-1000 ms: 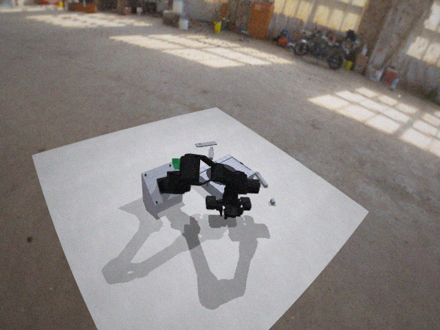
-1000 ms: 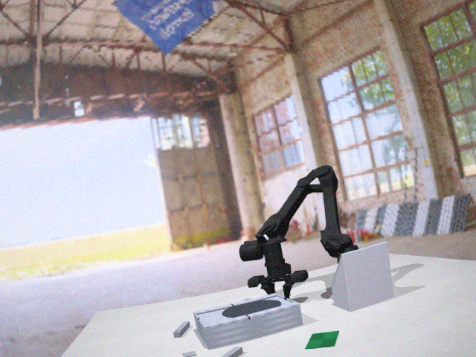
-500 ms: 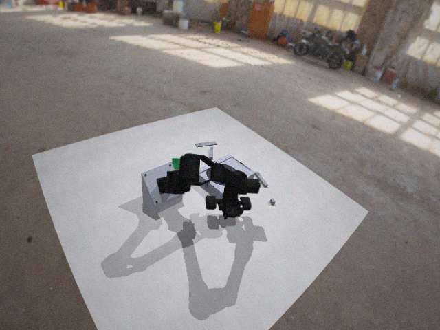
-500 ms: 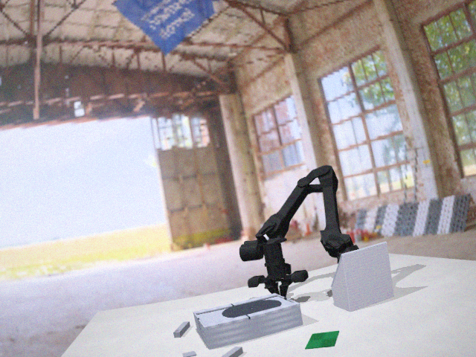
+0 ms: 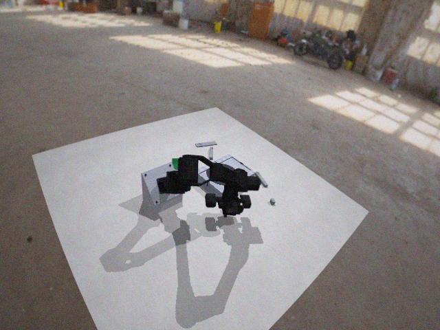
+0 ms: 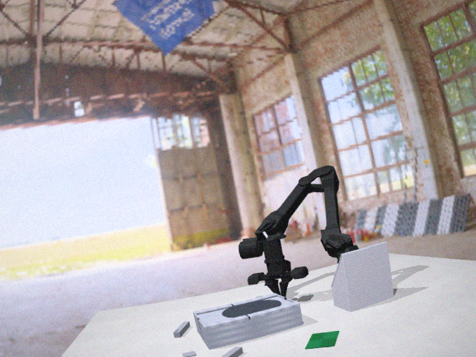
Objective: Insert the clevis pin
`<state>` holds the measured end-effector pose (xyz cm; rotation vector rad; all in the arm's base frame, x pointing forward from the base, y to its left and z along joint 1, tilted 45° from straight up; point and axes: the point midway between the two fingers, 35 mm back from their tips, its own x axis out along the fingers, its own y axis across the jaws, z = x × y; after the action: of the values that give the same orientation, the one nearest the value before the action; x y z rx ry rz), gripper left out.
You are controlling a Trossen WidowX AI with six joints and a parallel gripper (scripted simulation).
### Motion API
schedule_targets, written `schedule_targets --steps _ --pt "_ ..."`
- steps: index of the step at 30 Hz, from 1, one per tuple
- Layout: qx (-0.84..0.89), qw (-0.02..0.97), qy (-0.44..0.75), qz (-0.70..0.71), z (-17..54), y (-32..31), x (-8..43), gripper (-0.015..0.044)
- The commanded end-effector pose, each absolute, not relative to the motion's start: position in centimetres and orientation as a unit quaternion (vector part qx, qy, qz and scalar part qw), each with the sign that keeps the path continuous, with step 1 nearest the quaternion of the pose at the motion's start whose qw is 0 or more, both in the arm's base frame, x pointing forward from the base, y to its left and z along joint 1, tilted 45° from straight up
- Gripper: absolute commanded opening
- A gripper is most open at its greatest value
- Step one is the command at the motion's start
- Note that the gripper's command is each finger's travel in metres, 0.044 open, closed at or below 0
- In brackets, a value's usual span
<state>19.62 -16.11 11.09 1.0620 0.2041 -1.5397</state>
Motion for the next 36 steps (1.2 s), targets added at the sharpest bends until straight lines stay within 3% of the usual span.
schedule_targets --steps 1,14,36 --pt "0.458 0.591 0.082 -0.659 12.2 -15.3 19.6 0.0000" --pt "0.458 0.590 0.083 -0.660 15.3 -12.2 19.1 0.0000" --pt "0.469 0.582 0.071 -0.660 14.1 -12.7 19.6 0.0000"
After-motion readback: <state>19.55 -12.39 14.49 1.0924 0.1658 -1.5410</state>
